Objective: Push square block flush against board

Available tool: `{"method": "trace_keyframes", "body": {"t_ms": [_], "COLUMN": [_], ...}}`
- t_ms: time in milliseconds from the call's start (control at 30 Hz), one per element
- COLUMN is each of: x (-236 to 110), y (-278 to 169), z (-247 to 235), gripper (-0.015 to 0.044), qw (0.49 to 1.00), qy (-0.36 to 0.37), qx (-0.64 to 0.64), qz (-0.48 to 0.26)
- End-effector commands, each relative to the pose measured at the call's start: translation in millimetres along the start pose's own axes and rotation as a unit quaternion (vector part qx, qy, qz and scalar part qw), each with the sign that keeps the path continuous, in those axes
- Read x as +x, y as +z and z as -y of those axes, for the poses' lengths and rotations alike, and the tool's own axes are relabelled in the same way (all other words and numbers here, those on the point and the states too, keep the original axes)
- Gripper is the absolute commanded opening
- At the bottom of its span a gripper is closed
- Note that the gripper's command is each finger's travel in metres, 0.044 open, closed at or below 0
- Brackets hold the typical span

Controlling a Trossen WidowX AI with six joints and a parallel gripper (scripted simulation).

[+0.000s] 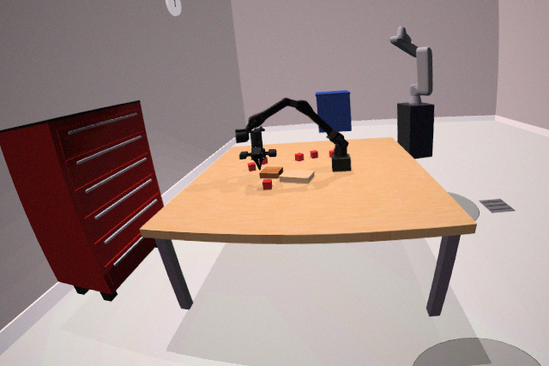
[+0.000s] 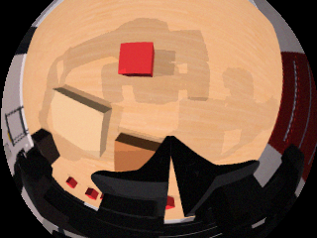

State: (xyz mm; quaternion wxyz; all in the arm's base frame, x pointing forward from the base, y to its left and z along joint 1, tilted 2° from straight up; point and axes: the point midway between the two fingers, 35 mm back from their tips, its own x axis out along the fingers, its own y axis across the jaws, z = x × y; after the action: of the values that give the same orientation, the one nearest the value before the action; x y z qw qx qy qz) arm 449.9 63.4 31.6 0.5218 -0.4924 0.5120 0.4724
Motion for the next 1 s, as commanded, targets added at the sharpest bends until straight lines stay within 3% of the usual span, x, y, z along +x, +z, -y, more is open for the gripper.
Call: {"method": "trace_keyframes", "body": {"t_ms": [0,400,533,667,967], "x": [1.5,3.1,6.4,55.5,58.5], "y": [-30.6,-157.5,-159.0,-159.8,-156.1], "z": [-11.1,-107.6,-109.3,-110.9,-109.7], "gripper": [0.0000,0.0000,0.0000,0.0000,0.0000], "qw": [1.000,0.990,0.989,0.989,0.989], "qy": [0.008,0.011,0.011,0.011,0.011], "qx": [0.027,0.142,0.144,0.144,0.144], "qz": [0.000,-0.010,-0.011,-0.011,-0.011]}}
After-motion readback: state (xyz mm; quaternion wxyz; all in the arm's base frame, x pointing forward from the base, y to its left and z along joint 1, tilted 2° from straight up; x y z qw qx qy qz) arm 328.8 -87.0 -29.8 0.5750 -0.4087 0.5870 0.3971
